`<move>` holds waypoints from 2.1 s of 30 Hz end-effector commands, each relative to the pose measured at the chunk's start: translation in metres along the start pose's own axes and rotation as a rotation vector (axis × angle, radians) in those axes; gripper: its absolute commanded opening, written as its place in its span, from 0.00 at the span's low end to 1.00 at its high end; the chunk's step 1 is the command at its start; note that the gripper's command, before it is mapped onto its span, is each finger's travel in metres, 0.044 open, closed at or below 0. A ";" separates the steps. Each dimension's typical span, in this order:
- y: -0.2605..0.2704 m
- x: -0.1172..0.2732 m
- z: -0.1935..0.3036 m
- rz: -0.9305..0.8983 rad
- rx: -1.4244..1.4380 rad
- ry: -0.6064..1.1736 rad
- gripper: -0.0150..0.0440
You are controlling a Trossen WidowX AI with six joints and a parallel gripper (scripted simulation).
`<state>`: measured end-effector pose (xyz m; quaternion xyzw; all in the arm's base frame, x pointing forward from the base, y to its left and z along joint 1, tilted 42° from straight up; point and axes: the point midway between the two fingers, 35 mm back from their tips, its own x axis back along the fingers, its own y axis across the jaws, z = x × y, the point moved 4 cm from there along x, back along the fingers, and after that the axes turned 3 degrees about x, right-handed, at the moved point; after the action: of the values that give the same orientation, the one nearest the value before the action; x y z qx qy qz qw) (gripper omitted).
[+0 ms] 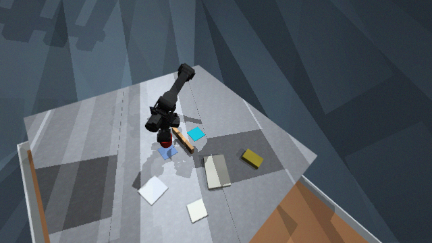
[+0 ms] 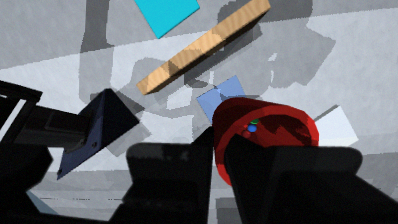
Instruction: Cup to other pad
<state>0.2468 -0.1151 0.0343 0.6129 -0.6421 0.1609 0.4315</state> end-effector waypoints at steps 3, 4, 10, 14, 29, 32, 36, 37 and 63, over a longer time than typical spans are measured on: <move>0.000 0.000 0.000 0.000 0.000 0.000 0.25; 0.000 0.000 0.000 0.000 0.000 0.000 0.25; 0.000 0.000 -0.001 0.000 0.000 0.000 0.25; 0.003 0.000 -0.006 0.000 0.000 0.001 0.25; 0.018 0.002 -0.036 -0.004 0.003 0.001 0.25; 0.021 0.002 -0.042 -0.004 0.003 0.001 0.25; 0.025 0.002 -0.050 -0.004 0.003 0.001 0.25; 0.026 0.003 -0.052 -0.004 0.003 0.001 0.25; 0.055 0.005 -0.106 -0.007 0.003 -0.001 0.25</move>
<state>0.2358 -0.0346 0.1120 0.6160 -0.6389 0.1624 0.4312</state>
